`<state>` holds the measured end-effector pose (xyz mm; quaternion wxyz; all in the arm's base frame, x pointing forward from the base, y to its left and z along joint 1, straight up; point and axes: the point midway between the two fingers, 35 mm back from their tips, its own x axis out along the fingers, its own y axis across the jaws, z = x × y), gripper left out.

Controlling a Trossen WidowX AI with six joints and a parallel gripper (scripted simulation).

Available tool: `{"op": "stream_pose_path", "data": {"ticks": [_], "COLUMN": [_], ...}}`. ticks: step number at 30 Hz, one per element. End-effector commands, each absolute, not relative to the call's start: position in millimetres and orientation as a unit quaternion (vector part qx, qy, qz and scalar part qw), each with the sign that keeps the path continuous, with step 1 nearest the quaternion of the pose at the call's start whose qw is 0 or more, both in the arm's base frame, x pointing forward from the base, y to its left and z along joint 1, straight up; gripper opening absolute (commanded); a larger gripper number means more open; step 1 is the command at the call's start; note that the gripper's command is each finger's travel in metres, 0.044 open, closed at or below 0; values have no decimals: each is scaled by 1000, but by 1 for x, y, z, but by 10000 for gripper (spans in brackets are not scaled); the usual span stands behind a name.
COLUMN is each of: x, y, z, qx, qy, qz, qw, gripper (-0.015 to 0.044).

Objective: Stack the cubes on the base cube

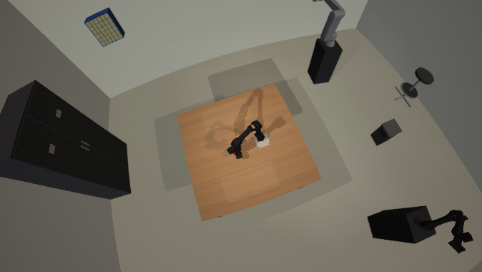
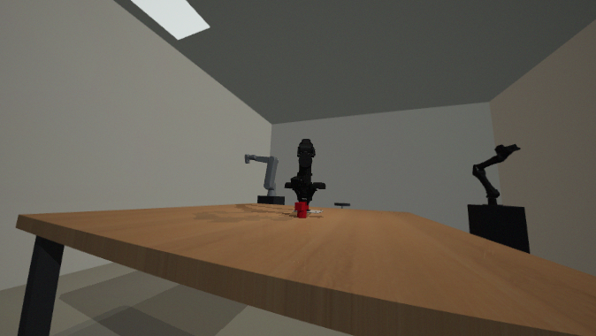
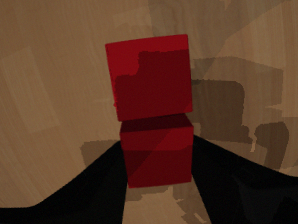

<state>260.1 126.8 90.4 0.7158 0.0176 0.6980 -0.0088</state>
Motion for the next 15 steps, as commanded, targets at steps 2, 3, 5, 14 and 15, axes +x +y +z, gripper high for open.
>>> {"op": "stream_pose_path", "data": {"ticks": [2,3,5,14,15], "x": [260,260,260,260,260], "y": [127,127,127,127,127], "z": [89,89,89,89,91], "qx": [19,19,19,19,19], "qy": [699,699,699,699,699], "qz": [-10,-10,-10,-10,-10], "qw": [715,715,715,715,715], "gripper": [105,105,105,205,205]}}
